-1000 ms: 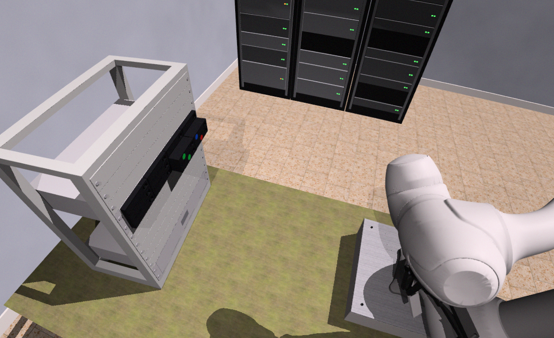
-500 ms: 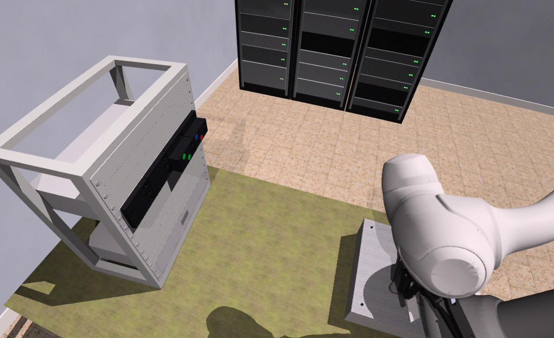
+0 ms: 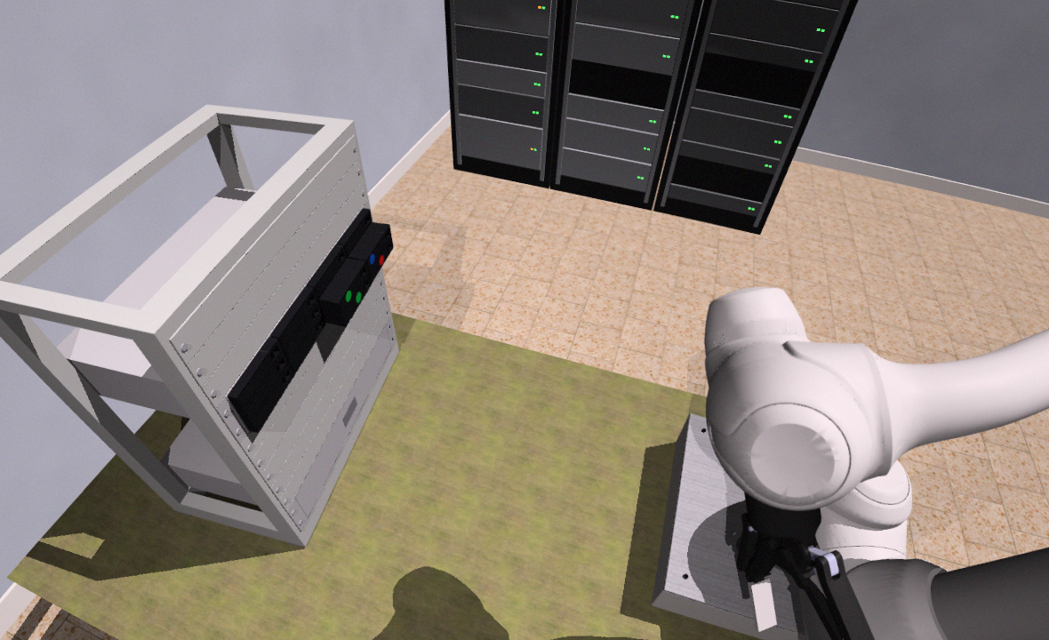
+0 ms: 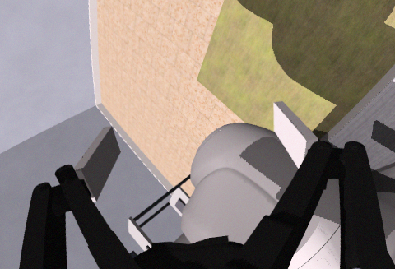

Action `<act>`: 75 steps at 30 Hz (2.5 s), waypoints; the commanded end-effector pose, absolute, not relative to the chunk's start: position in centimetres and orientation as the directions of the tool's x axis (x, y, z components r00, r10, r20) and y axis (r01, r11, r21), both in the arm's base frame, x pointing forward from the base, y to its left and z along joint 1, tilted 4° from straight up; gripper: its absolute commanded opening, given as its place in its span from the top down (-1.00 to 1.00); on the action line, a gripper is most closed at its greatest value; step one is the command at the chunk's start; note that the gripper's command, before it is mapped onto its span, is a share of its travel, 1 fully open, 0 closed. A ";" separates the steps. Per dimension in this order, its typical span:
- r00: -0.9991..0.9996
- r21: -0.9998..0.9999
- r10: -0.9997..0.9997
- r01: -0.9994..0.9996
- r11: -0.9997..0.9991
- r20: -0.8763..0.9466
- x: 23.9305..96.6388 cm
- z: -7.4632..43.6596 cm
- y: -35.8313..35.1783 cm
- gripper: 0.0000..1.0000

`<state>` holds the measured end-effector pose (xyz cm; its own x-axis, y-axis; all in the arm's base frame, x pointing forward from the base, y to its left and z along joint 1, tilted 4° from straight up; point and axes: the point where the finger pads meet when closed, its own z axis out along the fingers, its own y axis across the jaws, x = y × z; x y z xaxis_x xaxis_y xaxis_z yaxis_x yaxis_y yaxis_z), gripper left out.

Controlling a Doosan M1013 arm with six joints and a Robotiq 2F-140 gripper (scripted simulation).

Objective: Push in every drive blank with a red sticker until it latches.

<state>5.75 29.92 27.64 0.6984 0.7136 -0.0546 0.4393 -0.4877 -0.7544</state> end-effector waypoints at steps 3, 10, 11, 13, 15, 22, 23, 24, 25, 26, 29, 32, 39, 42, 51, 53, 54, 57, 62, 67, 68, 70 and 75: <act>0.739 -0.794 0.674 0.398 -0.459 -0.019 7.5 28.3 32.0 -1.00; 0.807 -0.850 0.589 0.333 -0.408 0.034 11.0 29.6 34.9 -1.00; 0.807 -0.850 0.589 0.333 -0.408 0.034 11.0 29.6 34.9 -1.00; 0.818 -0.858 0.574 0.323 -0.399 0.041 11.6 29.8 35.3 -1.00; 0.840 -0.873 0.540 0.304 -0.381 0.056 13.0 30.2 36.0 -1.00; 0.913 -0.919 0.394 0.238 -0.313 0.102 18.8 31.8 38.2 -1.00; 0.923 -0.925 0.370 0.229 -0.303 0.108 19.7 32.1 38.5 -1.00; 0.932 -0.930 0.344 0.221 -0.293 0.113 20.7 32.3 38.7 -1.00; 0.941 -0.936 0.318 0.212 -0.282 0.118 21.7 32.5 38.8 -1.00; 0.949 -0.940 0.291 0.204 -0.272 0.122 22.8 32.7 38.9 -1.00; 0.957 -0.945 0.263 0.196 -0.261 0.126 23.8 33.0 39.0 -1.00; 0.975 -0.957 0.175 0.174 -0.231 0.135 27.2 33.6 39.1 -1.00; 0.989 -0.978 -0.047 0.131 -0.164 0.140 35.5 34.7 37.7 -1.00; 0.980 -0.984 -0.144 0.116 -0.139 0.135 39.1 35.0 36.5 -1.00; 0.925 -0.992 -0.364 0.085 -0.089 0.112 47.1 35.0 32.3 -1.00; 0.901 -0.994 -0.421 0.078 -0.078 0.103 49.2 34.9 30.9 -1.00; 0.888 -0.995 -0.449 0.074 -0.072 0.099 50.2 34.8 30.1 -1.00; 0.844 -0.996 -0.530 0.062 -0.057 0.083 53.0 34.5 27.6 -1.00; 0.777 -0.998 -0.627 0.047 -0.039 0.061 56.5 33.9 24.0 -1.00; 0.704 -0.999 -0.709 0.032 -0.024 0.040 59.3 33.1 20.4 -1.00; 0.686 -0.999 -0.727 0.029 -0.020 0.034 60.0 32.8 19.4 -1.00; 0.649 -1.000 -0.761 0.021 -0.014 0.024 61.1 32.4 17.6 -1.00; 0.558 -1.000 -0.830 0.004 0.001 0.001 63.4 31.2 13.4 -1.00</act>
<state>62.33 15.26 31.70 0.5997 -0.8002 0.0106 0.0098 -0.0059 -0.9999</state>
